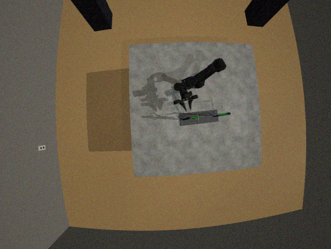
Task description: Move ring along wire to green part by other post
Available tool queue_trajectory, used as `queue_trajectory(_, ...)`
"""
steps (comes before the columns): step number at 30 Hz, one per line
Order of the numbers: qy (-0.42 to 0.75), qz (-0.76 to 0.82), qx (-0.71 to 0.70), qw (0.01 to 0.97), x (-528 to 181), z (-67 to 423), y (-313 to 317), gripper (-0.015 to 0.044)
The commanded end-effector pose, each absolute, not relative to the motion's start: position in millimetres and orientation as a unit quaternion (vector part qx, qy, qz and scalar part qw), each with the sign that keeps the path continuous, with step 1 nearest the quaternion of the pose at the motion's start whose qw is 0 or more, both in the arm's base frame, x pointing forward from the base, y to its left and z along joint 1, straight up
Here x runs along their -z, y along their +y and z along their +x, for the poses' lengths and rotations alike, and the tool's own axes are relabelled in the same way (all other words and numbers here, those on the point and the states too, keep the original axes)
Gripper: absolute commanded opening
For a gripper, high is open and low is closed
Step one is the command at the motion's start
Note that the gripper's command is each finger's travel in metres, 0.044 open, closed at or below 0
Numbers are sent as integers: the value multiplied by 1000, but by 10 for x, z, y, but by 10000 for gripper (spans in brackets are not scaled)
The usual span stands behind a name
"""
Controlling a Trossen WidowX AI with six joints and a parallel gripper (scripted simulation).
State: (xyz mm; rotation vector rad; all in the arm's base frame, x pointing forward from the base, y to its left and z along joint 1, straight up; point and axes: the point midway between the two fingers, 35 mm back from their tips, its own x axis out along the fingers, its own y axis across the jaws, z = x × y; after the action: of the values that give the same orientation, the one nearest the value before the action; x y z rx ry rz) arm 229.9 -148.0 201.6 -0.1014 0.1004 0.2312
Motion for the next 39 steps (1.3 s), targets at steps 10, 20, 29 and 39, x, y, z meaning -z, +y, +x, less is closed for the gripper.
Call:
queue_trajectory(10,51,-18,-72,996,-1240,2039,-1239,160)
queue_trajectory(20,54,-9,-55,997,-1057,1976,-1071,160)
queue_trajectory(29,54,-11,-40,998,-1319,2273,-1044,160)
queue_trajectory(39,39,-7,-32,999,-1502,2429,-994,160)
